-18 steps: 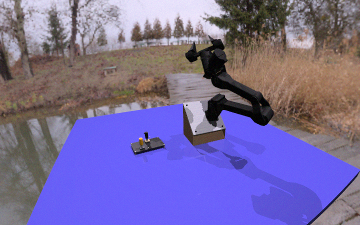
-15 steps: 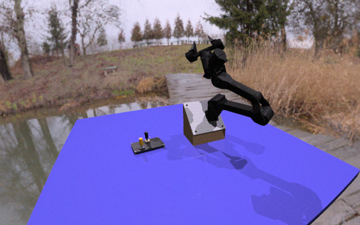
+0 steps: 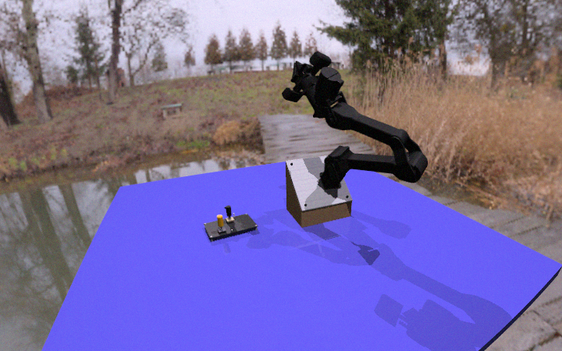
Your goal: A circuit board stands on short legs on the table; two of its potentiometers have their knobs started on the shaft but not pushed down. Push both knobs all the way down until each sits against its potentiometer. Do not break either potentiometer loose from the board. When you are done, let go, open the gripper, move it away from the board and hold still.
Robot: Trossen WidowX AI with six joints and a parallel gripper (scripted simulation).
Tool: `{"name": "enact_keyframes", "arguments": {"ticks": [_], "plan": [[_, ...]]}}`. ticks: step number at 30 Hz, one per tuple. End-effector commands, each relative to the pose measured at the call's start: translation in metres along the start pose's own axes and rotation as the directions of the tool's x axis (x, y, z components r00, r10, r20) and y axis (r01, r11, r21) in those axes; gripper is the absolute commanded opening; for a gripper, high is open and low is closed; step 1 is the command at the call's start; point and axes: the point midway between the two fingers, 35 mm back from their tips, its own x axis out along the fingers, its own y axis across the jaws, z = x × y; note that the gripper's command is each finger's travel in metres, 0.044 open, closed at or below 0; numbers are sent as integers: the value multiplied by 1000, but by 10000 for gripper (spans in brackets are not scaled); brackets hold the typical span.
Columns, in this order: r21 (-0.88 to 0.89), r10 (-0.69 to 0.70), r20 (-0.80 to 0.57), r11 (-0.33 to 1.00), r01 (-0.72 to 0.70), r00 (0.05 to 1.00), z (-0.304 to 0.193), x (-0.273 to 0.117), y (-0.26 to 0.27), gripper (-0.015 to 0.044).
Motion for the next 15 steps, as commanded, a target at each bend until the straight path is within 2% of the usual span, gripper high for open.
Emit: {"name": "enact_keyframes", "arguments": {"ticks": [1, 15], "plan": [[-109, -60, -27, 992, 56, 998, -10, 5, -10, 0], [-515, -285, -103, 835, 194, 953, -42, 15, -52, 0]]}}
